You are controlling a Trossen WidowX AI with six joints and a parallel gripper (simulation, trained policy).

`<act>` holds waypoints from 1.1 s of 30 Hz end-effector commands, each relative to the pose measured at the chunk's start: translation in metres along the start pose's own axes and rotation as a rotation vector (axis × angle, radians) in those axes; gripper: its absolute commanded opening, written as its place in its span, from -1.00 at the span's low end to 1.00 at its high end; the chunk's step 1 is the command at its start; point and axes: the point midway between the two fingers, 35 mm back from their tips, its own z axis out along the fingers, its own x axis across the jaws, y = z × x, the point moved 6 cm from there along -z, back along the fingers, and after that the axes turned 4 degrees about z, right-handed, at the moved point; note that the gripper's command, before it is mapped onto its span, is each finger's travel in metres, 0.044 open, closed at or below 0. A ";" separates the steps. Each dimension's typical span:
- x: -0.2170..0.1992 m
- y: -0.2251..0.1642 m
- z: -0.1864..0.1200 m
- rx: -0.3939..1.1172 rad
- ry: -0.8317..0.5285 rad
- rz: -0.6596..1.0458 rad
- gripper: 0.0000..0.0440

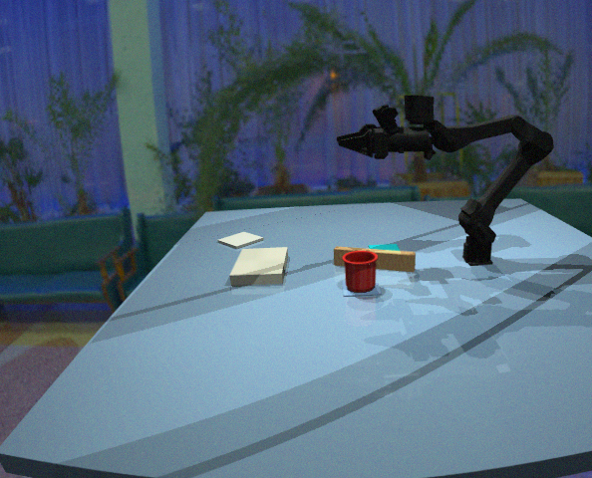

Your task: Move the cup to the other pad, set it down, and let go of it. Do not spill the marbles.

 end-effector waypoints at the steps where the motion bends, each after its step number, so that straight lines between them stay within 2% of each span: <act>1: 0.001 0.002 0.000 -0.001 0.006 -0.001 0.70; 12: 0.011 0.014 0.006 0.041 0.049 0.006 -0.61; 15: 0.013 0.016 0.008 0.066 0.056 0.018 -0.90; 17: 0.015 0.017 0.011 0.086 0.062 0.029 -0.87; 23: 0.022 0.022 0.017 0.139 0.083 0.075 -0.42; 33: 0.035 0.029 0.026 0.251 0.109 0.161 -0.45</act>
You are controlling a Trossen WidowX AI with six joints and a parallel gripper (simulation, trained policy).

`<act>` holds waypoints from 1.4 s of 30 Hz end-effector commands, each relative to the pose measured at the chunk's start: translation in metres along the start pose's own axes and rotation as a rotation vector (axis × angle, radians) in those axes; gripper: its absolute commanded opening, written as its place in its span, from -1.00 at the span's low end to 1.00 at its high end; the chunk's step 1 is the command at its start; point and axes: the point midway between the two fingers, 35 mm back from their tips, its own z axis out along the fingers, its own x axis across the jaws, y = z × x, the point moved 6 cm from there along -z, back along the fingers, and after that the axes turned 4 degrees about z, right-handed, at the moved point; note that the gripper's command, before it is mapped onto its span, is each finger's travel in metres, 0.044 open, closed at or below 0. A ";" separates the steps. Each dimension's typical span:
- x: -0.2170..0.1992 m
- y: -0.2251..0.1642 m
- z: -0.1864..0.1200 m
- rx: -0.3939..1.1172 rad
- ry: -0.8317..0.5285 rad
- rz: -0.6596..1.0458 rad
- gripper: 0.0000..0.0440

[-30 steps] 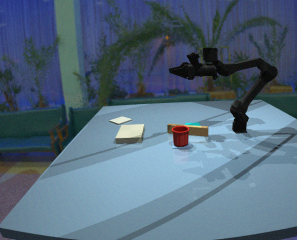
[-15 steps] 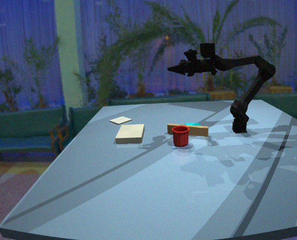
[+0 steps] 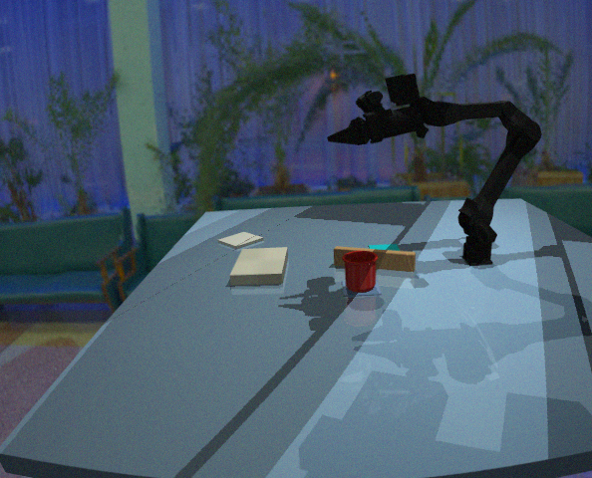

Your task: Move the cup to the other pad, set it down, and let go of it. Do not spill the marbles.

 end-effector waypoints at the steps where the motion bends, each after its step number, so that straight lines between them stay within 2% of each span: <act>1: 0.006 0.003 0.004 0.047 0.016 0.041 -0.46; 11: 0.019 0.008 0.012 0.171 0.023 0.145 -0.51; 23: 0.034 0.011 0.019 0.327 0.003 0.285 -0.44; 42: 0.057 0.007 0.030 0.580 -0.103 0.505 -0.43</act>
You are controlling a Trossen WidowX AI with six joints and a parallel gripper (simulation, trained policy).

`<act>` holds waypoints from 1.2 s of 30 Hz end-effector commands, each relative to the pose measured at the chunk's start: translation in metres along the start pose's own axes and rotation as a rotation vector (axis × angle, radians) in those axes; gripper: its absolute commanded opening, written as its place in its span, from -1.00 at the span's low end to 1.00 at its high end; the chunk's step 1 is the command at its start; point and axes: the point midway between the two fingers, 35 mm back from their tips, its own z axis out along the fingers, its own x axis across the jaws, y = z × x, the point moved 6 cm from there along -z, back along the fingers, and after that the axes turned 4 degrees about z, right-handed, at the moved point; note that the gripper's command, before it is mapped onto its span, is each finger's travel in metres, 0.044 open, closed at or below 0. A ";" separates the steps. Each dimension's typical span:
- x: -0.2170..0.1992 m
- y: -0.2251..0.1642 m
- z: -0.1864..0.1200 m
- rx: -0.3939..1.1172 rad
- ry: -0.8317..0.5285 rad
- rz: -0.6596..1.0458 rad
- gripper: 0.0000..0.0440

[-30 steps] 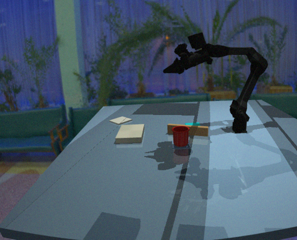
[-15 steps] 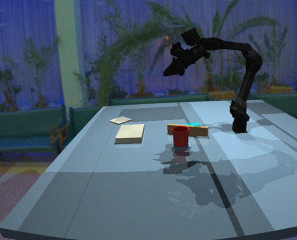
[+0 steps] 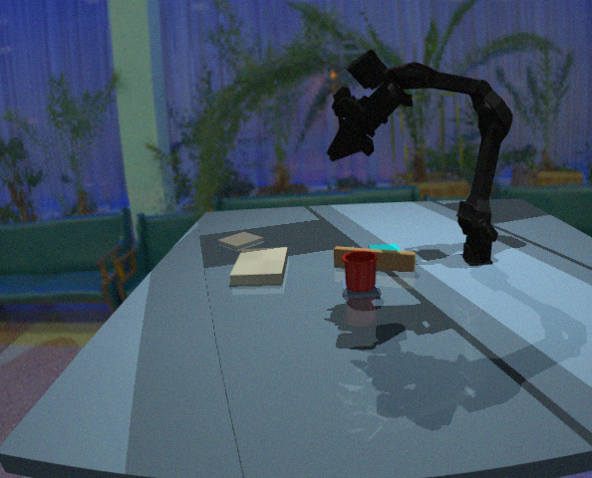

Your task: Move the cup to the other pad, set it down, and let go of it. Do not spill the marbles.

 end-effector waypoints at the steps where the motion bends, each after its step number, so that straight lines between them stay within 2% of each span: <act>1: 0.005 -0.003 0.003 0.052 -0.025 0.052 -0.43; 19: 0.007 -0.018 0.026 0.232 -0.222 0.219 -0.35; 36: -0.009 -0.039 0.054 0.380 -0.463 0.284 -0.30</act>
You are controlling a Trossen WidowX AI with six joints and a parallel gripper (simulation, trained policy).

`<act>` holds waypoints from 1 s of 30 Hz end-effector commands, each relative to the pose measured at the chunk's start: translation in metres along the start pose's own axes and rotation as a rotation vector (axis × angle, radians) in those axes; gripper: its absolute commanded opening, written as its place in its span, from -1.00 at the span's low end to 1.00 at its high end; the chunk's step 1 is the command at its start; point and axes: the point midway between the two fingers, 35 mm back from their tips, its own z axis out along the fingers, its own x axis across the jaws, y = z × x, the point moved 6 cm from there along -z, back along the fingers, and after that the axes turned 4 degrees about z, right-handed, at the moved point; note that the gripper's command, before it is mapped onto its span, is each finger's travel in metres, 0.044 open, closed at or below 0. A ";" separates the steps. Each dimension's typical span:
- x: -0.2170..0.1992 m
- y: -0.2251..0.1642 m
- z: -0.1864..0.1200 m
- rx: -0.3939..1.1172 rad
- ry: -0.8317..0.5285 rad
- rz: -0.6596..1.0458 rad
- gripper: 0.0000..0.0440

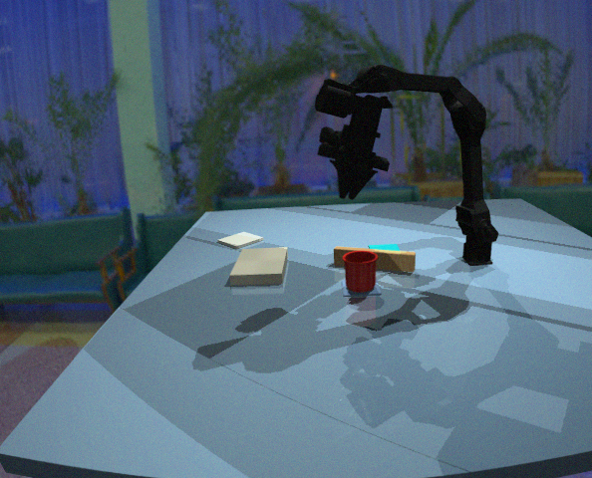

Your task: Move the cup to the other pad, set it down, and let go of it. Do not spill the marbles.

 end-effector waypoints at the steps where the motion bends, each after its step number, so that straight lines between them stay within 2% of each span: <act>1: -0.002 -0.001 0.009 0.023 -0.063 0.018 -0.30; 16: -0.014 -0.008 0.043 0.113 -0.288 0.046 -0.19; 30: -0.024 -0.014 0.081 0.136 -0.420 0.064 -0.15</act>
